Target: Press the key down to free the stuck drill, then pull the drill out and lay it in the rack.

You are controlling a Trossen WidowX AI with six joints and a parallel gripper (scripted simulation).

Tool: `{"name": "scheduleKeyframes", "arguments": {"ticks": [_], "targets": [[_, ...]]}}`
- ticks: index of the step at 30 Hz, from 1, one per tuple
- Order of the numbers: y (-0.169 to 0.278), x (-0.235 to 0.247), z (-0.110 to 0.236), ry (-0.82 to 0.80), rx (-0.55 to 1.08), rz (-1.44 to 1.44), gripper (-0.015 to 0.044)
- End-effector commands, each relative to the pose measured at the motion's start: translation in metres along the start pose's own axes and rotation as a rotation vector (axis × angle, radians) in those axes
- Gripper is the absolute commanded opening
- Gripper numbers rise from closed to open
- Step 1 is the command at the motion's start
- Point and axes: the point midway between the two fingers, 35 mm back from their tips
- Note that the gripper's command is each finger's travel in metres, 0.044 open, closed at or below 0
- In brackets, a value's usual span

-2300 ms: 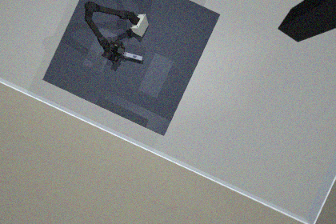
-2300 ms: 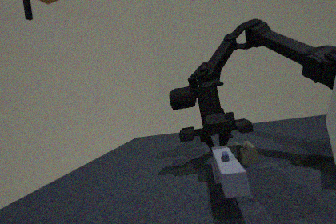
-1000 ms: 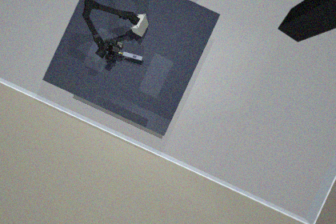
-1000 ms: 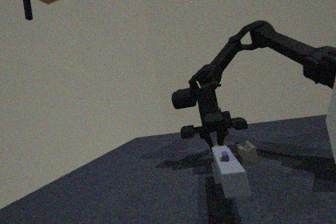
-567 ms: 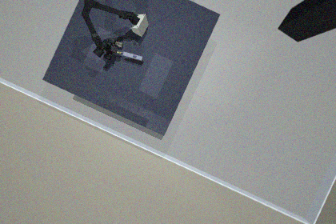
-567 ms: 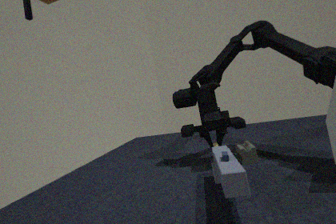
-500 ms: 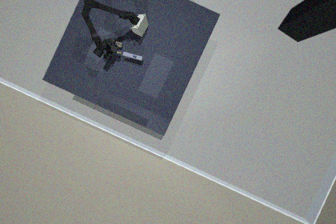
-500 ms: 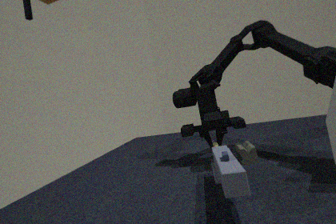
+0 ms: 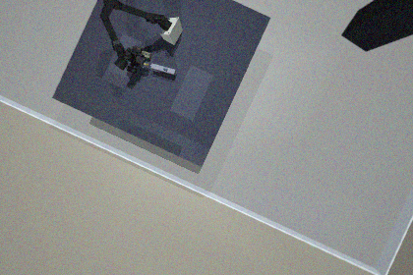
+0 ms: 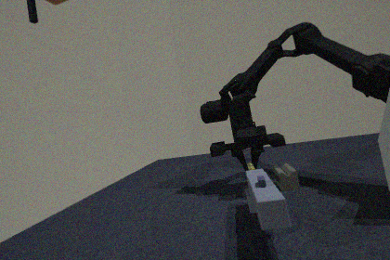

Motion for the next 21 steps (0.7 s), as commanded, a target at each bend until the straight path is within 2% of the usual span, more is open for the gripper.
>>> {"name": "scheduleKeyframes", "arguments": {"ticks": [1, 21], "targets": [[-0.0002, 0.0, 0.0033, 0.005, -0.001, -0.003, 0.0], [-0.002, 0.002, 0.0112, 0.005, -0.001, -0.003, 0.0]]}}
Point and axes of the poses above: the point midway between the two fingers, 35 mm back from their tips, its own z axis back along the fingers, its own x axis across the jaws, y = z × x, and after that the axes turned 12 degrees about -z, right-handed
